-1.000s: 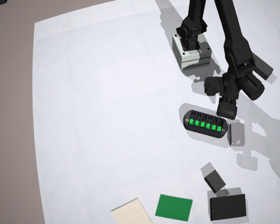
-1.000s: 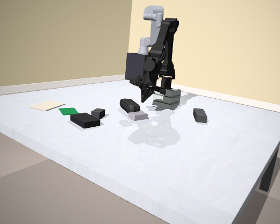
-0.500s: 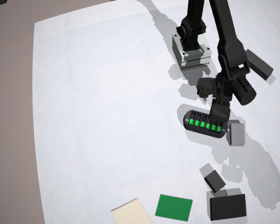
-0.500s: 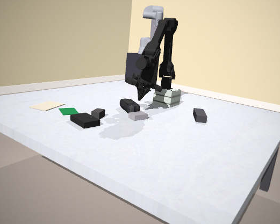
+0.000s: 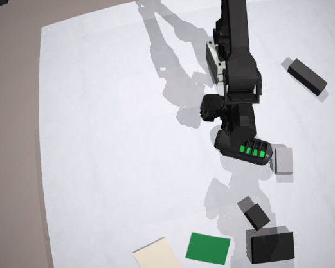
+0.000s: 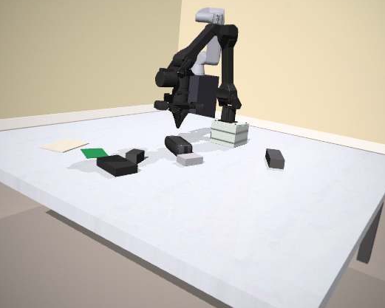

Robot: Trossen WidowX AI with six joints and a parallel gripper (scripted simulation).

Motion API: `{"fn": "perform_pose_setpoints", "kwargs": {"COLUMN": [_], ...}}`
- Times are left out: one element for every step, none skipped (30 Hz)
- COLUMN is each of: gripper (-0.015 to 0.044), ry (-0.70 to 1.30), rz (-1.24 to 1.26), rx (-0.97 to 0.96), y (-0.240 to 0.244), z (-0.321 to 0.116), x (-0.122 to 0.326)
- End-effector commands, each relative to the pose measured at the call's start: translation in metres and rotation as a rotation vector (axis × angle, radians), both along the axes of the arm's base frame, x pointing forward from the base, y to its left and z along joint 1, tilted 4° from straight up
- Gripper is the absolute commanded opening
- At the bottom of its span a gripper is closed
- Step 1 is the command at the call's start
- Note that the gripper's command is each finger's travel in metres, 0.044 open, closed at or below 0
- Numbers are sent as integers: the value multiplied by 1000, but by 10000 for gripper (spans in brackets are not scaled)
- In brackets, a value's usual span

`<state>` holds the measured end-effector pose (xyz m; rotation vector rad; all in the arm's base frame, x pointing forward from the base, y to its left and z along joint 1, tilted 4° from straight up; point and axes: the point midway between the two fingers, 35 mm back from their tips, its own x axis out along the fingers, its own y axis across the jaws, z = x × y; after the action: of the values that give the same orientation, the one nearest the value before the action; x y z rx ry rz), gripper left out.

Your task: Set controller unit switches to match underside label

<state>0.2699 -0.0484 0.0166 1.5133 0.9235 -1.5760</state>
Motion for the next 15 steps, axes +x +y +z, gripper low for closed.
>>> {"fn": "perform_pose_setpoints", "kwargs": {"gripper": [0, 0, 0, 0, 0, 0, 0, 0, 0, 0, 0, 0, 0, 0, 0], "ry": [7, 7, 7, 7, 7, 7, 7, 7, 7, 8, 8, 8, 8, 8, 8], "rz": [3, 3, 3, 3, 3, 3, 3, 3, 3, 3, 3, 3, 3, 3, 3], "rx": [9, 8, 8, 7, 7, 7, 6, 6, 5, 5, 5, 4, 4, 3, 3], "y": [-2, -2, -2, -2, -2, -2, -2, -2, -2, -2, -2, -2, -2, -2, -2], "z": [-3, -5, -6, -8, -9, -11, -13, -14, -16, -17, -19, -21, -22, -24, -25], "x": [0, 0, 0, 0, 0, 0, 0, 0, 0, 0, 0, 0, 0, 0, 0]}}
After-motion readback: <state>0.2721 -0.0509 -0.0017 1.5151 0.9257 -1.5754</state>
